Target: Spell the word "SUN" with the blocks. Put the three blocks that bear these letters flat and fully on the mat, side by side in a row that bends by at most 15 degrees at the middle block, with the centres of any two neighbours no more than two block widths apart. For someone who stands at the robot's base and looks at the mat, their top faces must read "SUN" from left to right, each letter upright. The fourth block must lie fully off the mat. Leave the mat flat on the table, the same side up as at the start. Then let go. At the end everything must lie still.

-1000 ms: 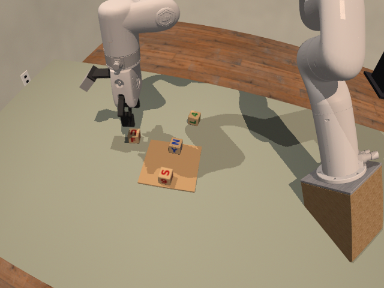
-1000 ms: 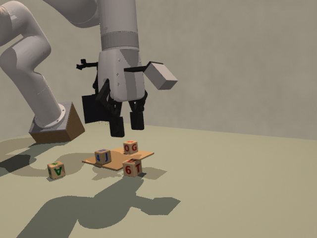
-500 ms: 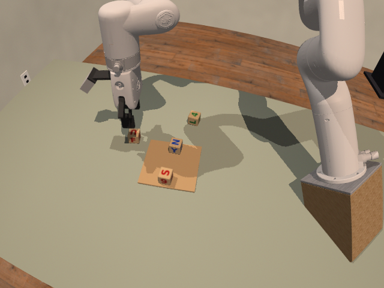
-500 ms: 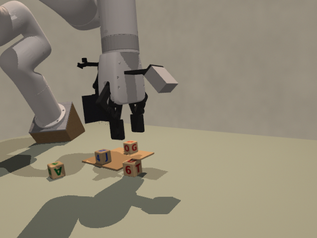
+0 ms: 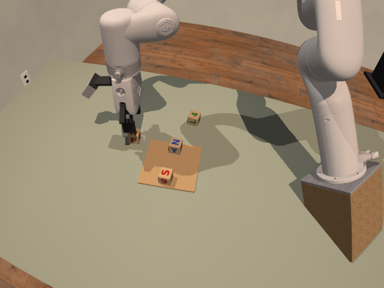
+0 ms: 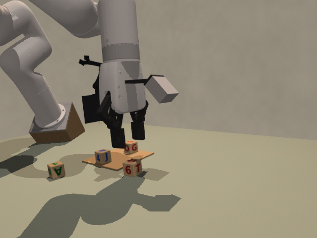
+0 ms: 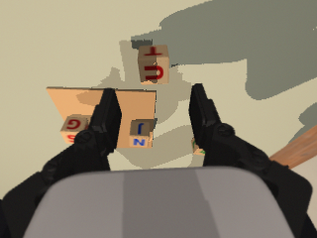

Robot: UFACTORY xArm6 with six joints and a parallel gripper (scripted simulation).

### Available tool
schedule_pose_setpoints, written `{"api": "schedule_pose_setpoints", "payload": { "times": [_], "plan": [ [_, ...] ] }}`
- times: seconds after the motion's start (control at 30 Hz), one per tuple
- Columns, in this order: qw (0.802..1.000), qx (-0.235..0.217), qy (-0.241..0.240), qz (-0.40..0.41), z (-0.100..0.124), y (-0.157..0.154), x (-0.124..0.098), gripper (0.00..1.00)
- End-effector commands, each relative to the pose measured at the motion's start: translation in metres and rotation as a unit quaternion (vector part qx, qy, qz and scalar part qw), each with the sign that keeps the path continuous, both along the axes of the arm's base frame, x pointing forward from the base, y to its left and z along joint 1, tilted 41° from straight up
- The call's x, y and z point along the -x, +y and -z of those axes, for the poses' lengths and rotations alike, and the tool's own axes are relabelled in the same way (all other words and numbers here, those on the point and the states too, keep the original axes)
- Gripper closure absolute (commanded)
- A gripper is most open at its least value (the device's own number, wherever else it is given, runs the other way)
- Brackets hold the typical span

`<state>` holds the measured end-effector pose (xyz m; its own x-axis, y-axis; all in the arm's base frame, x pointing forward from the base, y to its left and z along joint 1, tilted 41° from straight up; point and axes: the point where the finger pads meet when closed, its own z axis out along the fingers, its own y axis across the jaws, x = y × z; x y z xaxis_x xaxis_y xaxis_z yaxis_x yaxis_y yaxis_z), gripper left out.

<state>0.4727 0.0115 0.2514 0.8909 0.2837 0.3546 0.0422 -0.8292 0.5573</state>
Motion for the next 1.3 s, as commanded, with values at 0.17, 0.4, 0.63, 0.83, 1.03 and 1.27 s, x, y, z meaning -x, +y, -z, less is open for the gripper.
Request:
{"api": "schedule_pose_setpoints", "payload": {
  "times": [0.17,0.4,0.63,0.83,1.03,1.27],
  "plan": [
    [1.000,0.000,-0.002,-0.001,0.008,-0.006,-0.007,0.31],
    [1.000,0.000,-0.002,-0.001,0.014,-0.010,-0.010,0.31],
    [1.000,0.000,-0.002,-0.001,0.018,-0.012,-0.013,0.31],
    [1.000,0.000,-0.002,-0.001,0.020,-0.013,-0.014,0.31],
    [1.000,0.000,-0.002,-0.001,0.020,-0.014,-0.014,0.31],
    [1.000,0.000,-0.002,-0.001,0.020,-0.014,-0.014,0.31]
  ]
}}
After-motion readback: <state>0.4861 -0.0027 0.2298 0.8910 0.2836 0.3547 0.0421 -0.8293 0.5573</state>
